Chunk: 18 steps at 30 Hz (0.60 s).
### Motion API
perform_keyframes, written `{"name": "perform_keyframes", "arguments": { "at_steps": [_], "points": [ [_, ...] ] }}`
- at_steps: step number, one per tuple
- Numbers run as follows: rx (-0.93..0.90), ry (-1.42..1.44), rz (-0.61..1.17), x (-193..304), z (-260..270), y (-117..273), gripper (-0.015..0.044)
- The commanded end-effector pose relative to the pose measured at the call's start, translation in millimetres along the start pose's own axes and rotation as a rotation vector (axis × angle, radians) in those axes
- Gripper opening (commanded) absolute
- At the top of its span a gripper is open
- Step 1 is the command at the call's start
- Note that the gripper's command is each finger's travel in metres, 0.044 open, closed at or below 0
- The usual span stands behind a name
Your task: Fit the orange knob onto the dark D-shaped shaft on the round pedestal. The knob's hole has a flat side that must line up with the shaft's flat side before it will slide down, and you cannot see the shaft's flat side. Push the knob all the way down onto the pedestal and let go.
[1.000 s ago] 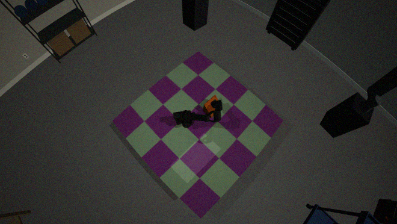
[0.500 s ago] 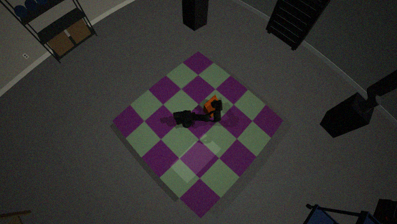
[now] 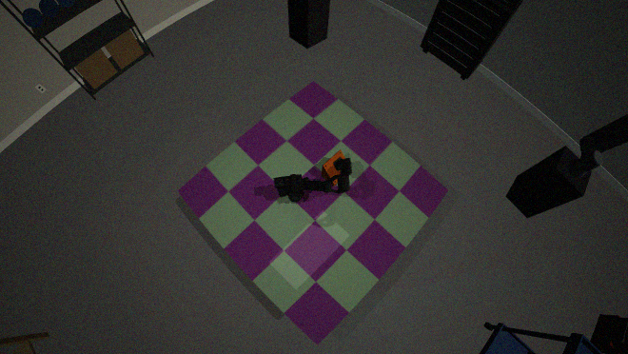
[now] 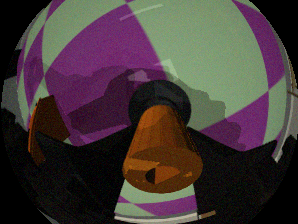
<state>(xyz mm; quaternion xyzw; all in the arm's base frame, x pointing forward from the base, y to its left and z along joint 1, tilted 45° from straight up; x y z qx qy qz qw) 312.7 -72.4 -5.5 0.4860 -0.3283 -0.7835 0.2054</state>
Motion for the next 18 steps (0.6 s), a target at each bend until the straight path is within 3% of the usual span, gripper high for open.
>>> {"name": "perform_keyframes", "arguments": {
  "at_steps": [1, 18],
  "points": [
    [0.003, -0.003, -0.004, 0.8, -0.2, 3.0, 0.0000],
    [0.003, 0.048, -0.004, 2.2, -0.2, 1.6, 0.0000]
  ]
}}
Point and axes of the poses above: the point midway between the two fingers, 35 mm back from their tips, its own y axis back along the fingers, its own z axis across the jaws, x = y × z, the point moved 5 cm from there along y, back along the fingers, and after that the axes turned 4 degrees about -y, right-handed, at the moved point
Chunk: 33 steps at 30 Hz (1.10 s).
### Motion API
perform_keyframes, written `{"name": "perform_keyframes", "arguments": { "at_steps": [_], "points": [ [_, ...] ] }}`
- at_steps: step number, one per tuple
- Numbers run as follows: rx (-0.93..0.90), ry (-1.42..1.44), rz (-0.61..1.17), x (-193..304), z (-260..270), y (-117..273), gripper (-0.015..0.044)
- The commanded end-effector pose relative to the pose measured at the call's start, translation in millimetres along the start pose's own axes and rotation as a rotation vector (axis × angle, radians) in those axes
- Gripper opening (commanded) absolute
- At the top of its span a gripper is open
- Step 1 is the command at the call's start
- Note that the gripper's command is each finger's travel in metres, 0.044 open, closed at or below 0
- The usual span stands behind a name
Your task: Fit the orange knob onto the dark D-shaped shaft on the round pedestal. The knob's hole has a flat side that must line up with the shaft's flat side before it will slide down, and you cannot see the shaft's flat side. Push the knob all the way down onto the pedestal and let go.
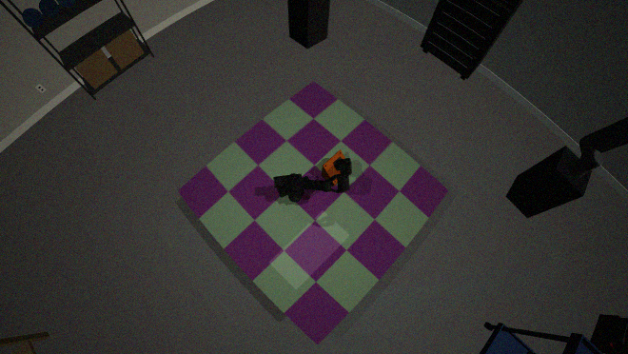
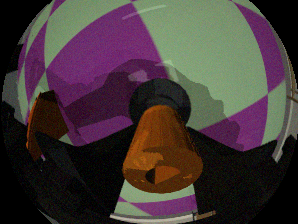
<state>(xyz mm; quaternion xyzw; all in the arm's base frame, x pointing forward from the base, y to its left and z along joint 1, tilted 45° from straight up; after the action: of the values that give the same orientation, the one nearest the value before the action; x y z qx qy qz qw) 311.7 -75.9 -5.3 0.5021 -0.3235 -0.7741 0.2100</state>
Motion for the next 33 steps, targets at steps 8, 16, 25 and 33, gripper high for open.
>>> {"name": "perform_keyframes", "arguments": {
  "at_steps": [8, 16, 25, 33],
  "points": [
    [0.002, 0.008, 0.000, -1.6, 0.1, -2.7, 0.0000],
    [0.002, 0.008, 0.000, -1.6, 0.1, -4.0, 0.0000],
    [0.002, 0.011, 0.000, -1.4, -0.6, -4.8, 0.0000],
    [0.002, 0.042, 0.000, -1.7, -0.8, -6.1, 0.0000]
  ]
}}
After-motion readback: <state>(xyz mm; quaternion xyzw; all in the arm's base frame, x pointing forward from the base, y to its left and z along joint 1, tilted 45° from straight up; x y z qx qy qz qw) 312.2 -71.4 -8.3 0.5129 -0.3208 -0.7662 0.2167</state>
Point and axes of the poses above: the point midway between the two fingers, 35 mm back from their tips, its own y axis back along the fingers, its own z axis across the jaws, x = y × z, the point moved 5 cm from there along y, back along the fingers, and after that the axes turned 4 degrees about -y, right-handed, at the moved point
